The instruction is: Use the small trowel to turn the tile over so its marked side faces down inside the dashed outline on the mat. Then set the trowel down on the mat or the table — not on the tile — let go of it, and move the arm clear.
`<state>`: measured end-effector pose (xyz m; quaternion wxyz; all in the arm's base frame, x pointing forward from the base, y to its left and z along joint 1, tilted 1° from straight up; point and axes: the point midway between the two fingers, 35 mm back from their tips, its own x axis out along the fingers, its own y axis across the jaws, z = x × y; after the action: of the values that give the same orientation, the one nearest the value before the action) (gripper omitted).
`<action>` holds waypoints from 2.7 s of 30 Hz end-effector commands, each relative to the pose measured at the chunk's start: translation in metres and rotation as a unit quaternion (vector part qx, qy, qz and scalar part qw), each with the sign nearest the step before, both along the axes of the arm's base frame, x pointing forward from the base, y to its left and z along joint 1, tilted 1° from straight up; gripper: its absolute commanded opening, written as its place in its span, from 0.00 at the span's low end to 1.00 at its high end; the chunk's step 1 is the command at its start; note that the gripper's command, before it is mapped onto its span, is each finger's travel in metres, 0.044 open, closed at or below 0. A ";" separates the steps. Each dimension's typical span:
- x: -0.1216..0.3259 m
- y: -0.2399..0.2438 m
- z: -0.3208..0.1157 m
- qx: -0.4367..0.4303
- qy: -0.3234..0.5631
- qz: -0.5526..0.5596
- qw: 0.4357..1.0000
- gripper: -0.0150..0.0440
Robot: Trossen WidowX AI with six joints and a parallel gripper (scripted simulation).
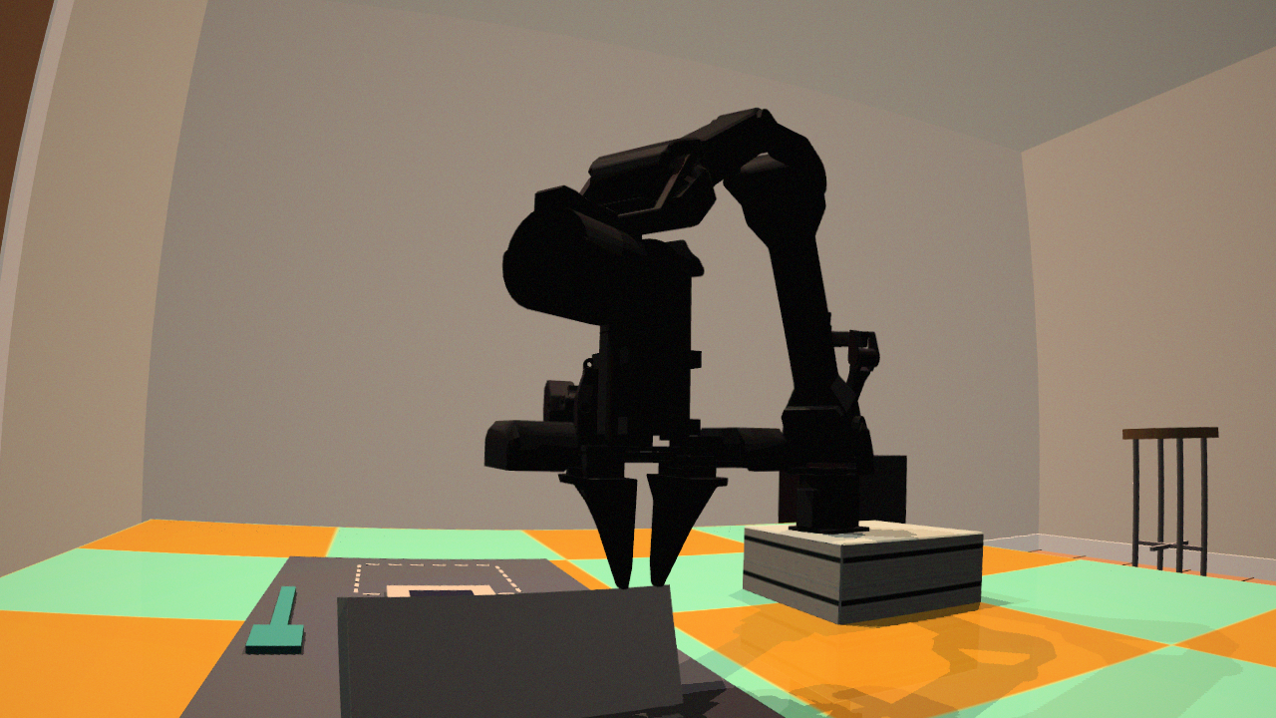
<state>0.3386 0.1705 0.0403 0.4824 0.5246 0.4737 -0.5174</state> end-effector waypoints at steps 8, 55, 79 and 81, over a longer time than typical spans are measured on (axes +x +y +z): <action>0.001 0.002 -0.002 0.002 -0.001 -0.002 1.000 0.42; 0.001 0.002 -0.002 0.002 -0.001 -0.002 1.000 0.42; 0.003 0.032 0.002 0.003 -0.002 -0.002 1.000 0.42; 0.003 0.032 0.002 0.003 -0.002 -0.002 1.000 0.42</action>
<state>0.3419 0.1977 0.0417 0.4835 0.5267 0.4739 -0.5140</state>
